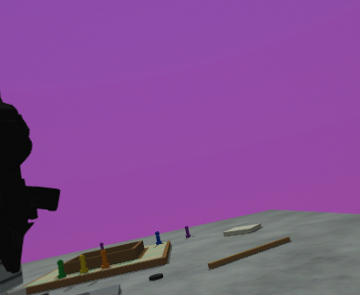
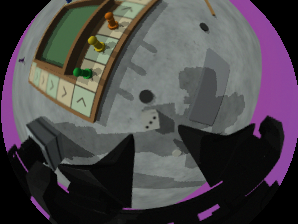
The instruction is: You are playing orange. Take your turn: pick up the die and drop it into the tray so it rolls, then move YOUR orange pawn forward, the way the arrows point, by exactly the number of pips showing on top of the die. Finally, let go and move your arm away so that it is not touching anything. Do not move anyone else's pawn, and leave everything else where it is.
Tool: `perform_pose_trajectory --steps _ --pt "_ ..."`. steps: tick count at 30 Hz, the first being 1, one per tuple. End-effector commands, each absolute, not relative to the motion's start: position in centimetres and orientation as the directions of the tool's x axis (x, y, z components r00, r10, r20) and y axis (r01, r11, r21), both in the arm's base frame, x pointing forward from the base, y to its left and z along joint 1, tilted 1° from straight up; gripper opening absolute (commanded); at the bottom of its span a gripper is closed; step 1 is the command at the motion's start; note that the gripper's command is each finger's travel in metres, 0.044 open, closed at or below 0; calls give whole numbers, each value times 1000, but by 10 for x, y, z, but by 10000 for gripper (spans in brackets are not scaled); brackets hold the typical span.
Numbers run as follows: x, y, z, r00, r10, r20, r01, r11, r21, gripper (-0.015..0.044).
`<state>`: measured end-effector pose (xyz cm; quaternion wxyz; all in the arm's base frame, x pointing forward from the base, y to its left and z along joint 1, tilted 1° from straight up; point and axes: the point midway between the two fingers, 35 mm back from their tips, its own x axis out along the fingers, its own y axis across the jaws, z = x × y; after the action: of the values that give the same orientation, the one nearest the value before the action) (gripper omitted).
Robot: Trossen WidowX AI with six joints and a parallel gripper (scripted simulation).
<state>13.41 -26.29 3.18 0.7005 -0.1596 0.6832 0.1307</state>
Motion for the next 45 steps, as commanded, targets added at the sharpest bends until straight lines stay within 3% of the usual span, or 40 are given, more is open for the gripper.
perform_pose_trajectory --steps 1,25,31,37,40,45 --pt "134 -261 19 31 -27 -999 -406 913 -38 275" --pt "136 -261 -13 31 -27 -999 -406 913 -37 275" --pt "136 -261 -13 31 -27 -999 -406 913 -37 118" --pt "136 -261 -13 31 -27 -999 -406 913 -37 78" --pt "136 -262 -8 31 -27 -999 -406 913 -37 0" --pt "137 -267 25 32 -28 -999 -406 913 -38 0"
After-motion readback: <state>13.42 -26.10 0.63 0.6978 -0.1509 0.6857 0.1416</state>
